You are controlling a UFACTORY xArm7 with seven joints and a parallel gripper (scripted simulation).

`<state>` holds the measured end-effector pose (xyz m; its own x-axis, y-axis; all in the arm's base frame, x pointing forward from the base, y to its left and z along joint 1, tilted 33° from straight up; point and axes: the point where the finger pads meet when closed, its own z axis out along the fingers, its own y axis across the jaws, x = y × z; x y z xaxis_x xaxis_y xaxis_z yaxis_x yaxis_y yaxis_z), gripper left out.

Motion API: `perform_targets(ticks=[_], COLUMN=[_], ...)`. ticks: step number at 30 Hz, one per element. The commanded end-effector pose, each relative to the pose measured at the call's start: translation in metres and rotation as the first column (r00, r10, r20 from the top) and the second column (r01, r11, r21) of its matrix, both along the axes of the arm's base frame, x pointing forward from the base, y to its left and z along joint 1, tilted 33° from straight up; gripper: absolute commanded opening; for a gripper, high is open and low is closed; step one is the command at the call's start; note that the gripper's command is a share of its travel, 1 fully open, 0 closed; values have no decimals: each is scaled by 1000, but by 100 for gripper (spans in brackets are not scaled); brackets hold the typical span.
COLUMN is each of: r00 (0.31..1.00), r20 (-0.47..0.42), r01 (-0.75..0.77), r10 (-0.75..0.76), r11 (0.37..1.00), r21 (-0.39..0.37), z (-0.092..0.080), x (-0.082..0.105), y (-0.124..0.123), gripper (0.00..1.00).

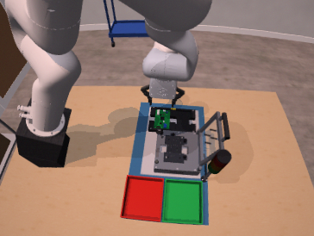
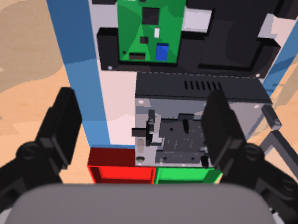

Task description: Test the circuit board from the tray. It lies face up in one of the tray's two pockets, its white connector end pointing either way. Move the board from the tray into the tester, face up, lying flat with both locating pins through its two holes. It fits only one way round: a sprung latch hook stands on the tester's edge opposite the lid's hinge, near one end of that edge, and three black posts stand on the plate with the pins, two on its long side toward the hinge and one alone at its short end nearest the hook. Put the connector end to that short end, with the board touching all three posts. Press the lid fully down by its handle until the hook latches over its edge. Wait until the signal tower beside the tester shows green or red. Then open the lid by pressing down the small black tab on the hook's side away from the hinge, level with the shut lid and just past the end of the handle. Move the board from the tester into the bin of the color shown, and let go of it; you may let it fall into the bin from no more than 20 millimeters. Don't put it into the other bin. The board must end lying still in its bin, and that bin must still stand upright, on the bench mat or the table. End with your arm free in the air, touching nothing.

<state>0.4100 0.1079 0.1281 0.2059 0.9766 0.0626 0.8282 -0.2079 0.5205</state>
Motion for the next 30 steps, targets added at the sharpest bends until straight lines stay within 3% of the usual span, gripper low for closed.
perform_targets(ticks=[1, 13, 30], r00=[1000, 1000, 1000], r20=[27, 27, 27], r01=[-1, -1, -1], r10=[0, 0, 0], r11=[1000, 1000, 1000], r21=[8, 8, 8], z=[-27, -54, -58], x=[26, 44, 46], y=[3, 2, 2], gripper=[100, 100, 100])
